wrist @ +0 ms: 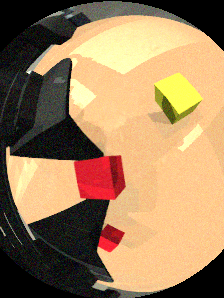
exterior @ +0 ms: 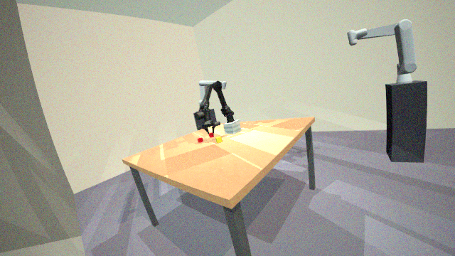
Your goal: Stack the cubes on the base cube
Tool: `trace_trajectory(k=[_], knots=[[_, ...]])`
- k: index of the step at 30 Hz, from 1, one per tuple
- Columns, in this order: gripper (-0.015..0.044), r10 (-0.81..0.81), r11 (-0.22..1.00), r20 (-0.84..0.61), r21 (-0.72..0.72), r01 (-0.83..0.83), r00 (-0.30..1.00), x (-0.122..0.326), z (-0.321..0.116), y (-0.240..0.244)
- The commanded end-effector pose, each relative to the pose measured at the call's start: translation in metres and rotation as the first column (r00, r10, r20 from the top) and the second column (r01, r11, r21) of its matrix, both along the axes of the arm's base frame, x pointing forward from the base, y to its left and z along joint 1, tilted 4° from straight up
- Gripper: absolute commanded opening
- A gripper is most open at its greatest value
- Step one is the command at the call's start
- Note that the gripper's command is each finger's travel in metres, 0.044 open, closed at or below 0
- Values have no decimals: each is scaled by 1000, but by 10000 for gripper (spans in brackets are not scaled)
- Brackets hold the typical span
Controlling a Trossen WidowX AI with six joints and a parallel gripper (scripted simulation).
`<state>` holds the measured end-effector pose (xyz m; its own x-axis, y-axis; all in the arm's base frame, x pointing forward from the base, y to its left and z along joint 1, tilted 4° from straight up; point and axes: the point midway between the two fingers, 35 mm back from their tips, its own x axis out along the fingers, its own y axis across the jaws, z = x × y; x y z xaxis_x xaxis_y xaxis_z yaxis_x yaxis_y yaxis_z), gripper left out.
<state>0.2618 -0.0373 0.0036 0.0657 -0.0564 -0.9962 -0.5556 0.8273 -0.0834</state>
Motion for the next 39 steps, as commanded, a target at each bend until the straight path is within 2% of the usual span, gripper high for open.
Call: trace_trajectory(k=[1,24,39], knots=[[105,-3,1000,7,-4,3,1000,1,13,0],[105,-8,1000,7,-3,8,1000,-10,77,4],[105,-421,907,25,34,420,907,3,69,21]])
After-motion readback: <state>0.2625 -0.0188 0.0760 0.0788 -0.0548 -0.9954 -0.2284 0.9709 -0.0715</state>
